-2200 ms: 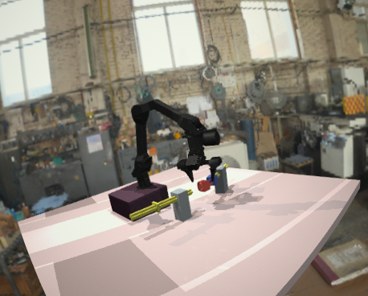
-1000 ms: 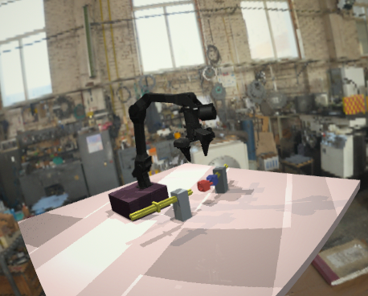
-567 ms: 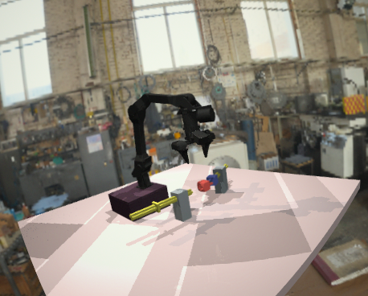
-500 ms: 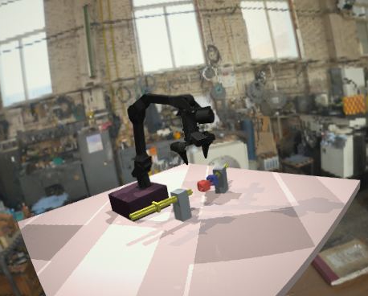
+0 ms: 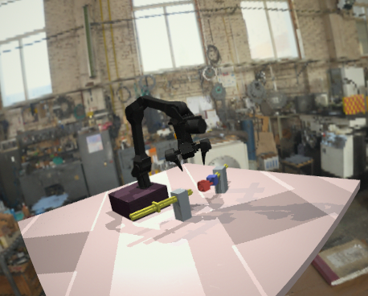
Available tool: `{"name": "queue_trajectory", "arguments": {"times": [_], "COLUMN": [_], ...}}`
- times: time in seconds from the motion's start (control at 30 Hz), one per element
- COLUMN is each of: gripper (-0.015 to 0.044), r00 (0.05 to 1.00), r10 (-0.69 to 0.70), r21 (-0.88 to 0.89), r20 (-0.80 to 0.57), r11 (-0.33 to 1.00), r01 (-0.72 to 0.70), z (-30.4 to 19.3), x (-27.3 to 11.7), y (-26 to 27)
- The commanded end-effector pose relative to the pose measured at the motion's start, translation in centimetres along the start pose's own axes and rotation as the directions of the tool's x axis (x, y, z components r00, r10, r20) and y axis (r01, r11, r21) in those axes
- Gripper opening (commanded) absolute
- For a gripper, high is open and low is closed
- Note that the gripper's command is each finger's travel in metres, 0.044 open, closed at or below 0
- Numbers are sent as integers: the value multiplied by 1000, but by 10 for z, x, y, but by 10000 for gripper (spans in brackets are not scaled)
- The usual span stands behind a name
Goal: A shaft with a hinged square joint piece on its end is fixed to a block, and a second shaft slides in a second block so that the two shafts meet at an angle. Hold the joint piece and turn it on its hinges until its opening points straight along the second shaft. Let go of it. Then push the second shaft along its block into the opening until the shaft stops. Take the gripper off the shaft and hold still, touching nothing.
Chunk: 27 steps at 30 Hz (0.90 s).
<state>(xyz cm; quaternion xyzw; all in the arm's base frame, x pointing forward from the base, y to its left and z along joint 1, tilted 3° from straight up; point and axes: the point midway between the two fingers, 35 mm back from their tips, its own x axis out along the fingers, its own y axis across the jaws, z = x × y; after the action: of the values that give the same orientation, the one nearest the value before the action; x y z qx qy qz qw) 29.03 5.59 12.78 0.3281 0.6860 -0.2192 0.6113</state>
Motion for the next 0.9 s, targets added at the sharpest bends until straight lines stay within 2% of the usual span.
{"name": "queue_trajectory", "arguments": {"times": [0.0, 0.3, 0.63, 0.73, 0.87], "gripper": [440, 440, 440, 440, 440], "r00": [999, 988, 964, 956, 956], "r10": [39, 125, 234, 260, 262], "r21": [148, 431, 699, 751, 754], "r20": [-37, -91, -129, -134, -134], "r11": [988, 899, 711, 657, 653], "r01": [-33, -74, -79, -74, -73], "z": [5, 18, 30, 33, 33], "x": [5, 11, 16, 17, 17], "y": [-8, -23, -40, -44, -44]}}
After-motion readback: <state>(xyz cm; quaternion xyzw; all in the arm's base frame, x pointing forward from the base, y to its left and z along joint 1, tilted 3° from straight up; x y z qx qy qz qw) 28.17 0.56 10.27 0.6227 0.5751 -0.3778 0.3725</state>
